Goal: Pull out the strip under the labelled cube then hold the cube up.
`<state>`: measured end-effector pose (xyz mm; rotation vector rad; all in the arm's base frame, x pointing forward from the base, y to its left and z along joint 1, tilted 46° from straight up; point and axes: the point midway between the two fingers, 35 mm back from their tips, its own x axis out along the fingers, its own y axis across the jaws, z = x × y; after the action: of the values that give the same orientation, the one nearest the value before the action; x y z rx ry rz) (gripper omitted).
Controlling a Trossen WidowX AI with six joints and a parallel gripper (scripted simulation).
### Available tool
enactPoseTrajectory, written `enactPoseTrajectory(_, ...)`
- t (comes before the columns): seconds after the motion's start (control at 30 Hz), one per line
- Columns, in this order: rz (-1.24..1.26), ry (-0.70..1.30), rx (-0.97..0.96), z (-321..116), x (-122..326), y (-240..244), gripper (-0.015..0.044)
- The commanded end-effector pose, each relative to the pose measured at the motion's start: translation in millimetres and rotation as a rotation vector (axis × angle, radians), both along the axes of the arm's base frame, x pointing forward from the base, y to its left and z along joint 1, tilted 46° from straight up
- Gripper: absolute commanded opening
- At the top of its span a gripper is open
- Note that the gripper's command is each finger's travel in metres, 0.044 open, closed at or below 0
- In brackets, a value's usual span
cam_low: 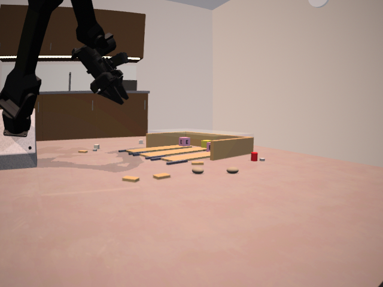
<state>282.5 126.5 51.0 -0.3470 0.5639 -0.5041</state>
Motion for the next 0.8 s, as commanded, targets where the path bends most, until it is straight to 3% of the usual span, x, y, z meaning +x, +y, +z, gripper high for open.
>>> enactPoseTrajectory(0.0,0.34,0.097,-0.179,31,17,3,0.04)
enactPoseTrajectory(0.2,0.46,0.108,-0.315,47,21,3,0.04)
enactPoseTrajectory(0.77,0.461,0.108,-0.315,47,21,3,0.04)
